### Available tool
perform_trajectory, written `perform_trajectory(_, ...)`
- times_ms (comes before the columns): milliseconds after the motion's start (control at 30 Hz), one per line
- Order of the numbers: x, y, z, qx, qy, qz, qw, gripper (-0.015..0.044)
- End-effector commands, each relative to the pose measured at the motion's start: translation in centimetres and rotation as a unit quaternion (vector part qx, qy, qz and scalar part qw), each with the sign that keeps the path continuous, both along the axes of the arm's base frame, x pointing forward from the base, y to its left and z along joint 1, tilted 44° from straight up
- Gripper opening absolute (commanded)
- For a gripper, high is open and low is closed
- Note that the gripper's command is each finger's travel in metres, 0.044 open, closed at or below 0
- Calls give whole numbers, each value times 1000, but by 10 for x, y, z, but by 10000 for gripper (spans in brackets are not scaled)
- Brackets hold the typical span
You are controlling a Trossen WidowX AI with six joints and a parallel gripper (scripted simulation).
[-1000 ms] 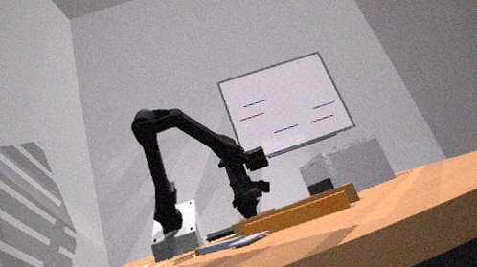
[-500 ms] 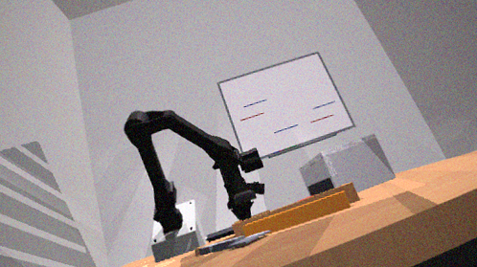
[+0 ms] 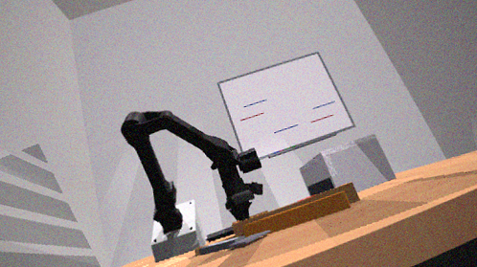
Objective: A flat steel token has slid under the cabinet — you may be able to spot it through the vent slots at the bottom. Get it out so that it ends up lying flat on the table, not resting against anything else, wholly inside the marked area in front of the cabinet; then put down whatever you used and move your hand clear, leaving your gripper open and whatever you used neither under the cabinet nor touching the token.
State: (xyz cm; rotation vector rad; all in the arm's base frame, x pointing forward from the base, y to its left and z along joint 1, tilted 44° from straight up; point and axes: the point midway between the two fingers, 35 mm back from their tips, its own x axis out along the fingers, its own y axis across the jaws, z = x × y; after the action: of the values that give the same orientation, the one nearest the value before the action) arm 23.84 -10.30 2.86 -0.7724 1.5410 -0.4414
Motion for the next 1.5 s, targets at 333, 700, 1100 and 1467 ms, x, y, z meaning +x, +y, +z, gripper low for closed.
perform_trajectory(333, 0, -4, 7, -1, -1, -3, 1000, 0)
perform_trajectory(700, -1, -2, 4, 1, 3, 0, 1000, 200)
perform_trajectory(1100, -1, 1, 0, -2, 6, 2, 1000, 270)
perform_trajectory(1467, -6, -6, 1, -2, 4, 0, 1000, 270)
